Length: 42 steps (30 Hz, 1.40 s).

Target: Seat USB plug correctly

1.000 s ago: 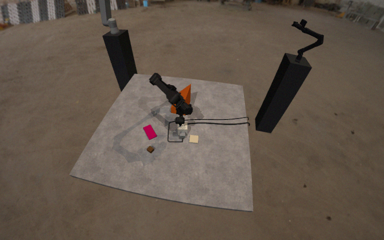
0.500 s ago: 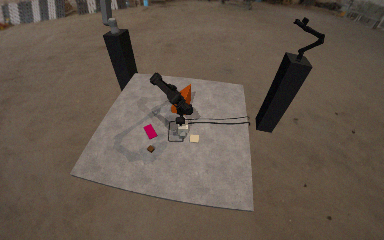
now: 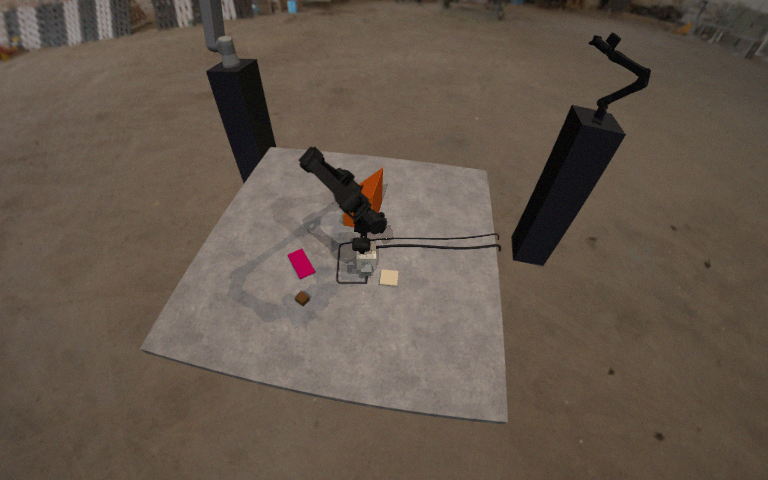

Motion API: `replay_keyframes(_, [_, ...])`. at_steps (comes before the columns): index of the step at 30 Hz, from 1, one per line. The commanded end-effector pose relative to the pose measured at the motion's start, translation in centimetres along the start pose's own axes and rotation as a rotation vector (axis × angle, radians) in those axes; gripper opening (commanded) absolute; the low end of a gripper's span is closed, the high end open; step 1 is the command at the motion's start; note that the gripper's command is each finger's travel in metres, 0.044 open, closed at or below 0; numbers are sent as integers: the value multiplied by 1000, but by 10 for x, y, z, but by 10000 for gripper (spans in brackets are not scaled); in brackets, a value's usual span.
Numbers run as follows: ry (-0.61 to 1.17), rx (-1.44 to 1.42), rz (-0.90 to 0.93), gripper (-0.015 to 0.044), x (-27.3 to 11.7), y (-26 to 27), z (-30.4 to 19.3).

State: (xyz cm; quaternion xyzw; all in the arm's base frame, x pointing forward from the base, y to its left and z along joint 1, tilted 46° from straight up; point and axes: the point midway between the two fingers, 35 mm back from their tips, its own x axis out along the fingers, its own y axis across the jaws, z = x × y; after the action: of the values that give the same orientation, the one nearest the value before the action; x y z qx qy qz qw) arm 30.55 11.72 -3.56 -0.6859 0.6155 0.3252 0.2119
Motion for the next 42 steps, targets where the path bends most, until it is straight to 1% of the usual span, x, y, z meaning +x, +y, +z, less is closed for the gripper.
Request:
replay_keyframes(1, [7,-4,4,440,7,1,-2])
replay_keyframes(14, [8,-4,4,440,11,1,-2])
replay_keyframes(31, [2,0,4,0,9,1,-1])
replay_keyframes(42, [2,0,4,0,9,1,-1])
